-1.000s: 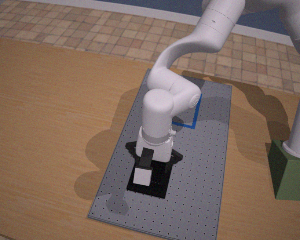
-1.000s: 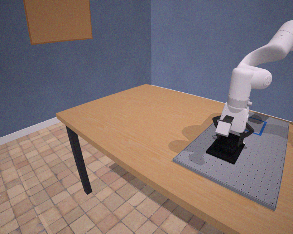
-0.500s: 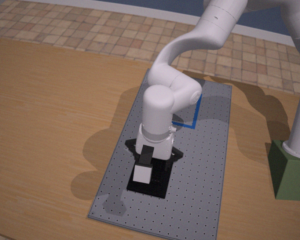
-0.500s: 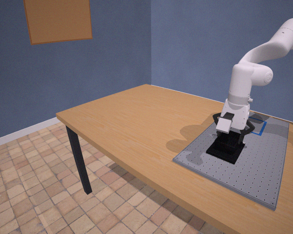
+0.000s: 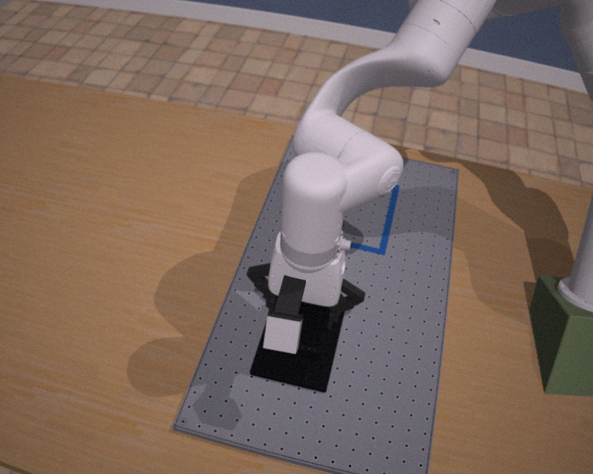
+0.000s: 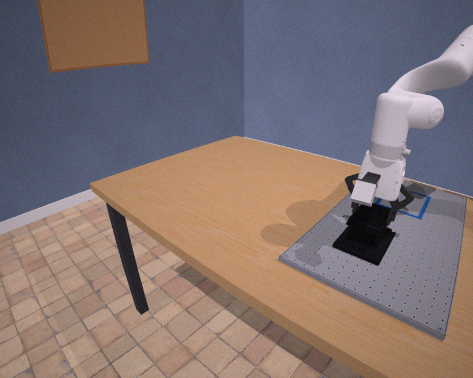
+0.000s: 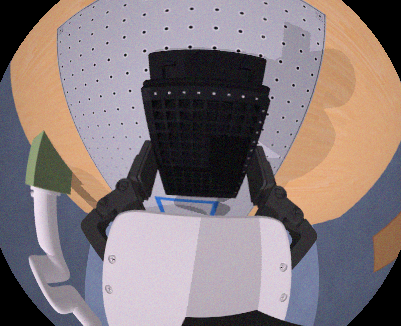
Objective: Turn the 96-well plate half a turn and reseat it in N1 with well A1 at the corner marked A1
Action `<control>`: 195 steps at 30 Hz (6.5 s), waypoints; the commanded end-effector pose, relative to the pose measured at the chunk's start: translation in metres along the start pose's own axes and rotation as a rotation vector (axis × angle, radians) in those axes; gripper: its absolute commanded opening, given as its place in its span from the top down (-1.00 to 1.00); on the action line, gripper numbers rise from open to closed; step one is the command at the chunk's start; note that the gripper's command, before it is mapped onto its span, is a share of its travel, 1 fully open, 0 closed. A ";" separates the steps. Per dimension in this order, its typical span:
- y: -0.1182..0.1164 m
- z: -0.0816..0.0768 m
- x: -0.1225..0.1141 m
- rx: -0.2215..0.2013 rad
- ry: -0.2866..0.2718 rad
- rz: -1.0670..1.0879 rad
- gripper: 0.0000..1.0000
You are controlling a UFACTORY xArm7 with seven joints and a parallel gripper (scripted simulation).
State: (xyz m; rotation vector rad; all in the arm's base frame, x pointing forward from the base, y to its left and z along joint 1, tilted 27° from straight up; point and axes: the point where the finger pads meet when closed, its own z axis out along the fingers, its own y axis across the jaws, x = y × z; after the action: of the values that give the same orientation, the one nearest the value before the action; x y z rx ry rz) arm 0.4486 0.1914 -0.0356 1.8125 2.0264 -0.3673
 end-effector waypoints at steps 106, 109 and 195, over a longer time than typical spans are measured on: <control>-0.024 -0.019 -0.228 -0.004 0.001 0.029 1.00; -0.026 -0.019 -0.238 -0.004 0.001 0.029 1.00; -0.034 0.021 -0.315 -0.004 0.000 0.029 1.00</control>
State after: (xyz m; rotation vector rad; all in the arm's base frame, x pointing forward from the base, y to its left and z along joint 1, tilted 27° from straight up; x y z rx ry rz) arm 0.4415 -0.1003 0.0888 1.8407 1.9976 -0.3590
